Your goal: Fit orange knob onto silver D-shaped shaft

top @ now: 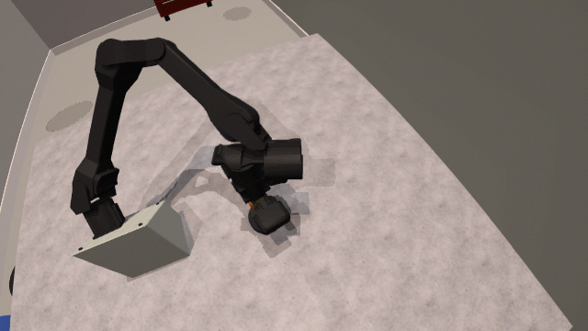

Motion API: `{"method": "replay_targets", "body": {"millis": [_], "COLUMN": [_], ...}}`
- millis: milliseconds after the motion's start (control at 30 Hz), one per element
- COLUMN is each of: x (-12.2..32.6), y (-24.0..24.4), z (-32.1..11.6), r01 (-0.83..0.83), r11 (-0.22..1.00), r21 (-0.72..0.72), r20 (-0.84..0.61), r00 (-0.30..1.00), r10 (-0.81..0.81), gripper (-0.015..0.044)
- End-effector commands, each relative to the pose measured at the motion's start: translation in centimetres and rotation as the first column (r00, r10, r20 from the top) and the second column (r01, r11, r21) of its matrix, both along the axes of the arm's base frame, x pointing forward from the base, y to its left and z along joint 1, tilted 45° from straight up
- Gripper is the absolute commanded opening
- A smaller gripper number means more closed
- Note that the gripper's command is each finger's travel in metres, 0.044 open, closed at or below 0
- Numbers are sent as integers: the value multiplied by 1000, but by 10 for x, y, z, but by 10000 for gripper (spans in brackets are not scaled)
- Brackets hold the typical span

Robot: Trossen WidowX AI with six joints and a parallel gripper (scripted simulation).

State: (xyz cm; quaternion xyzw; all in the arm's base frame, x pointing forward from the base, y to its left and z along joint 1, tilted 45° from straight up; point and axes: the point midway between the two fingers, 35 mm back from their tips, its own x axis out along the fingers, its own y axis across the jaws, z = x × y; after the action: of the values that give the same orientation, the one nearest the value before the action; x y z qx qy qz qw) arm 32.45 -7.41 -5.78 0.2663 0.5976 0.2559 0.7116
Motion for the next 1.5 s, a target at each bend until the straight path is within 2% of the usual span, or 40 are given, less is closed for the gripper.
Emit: {"method": "replay_targets", "body": {"millis": [0,200,400,467,1467], "x": [0,1,2,2,0], "y": [-1,-1,-1,-1,-2], "z": [5,6,7,7,2], "r01": [538,722,810,819,820], "r11": [842,675,512,480,476], "r21": [-35,-152,-287,-314,-318], "r20": [-509,-688,-776,-785,-786], "r00": [716,413,117,60,53], "r10": [-479,-597,-620,-616,-616], "gripper": [0,0,0,0,0]}}
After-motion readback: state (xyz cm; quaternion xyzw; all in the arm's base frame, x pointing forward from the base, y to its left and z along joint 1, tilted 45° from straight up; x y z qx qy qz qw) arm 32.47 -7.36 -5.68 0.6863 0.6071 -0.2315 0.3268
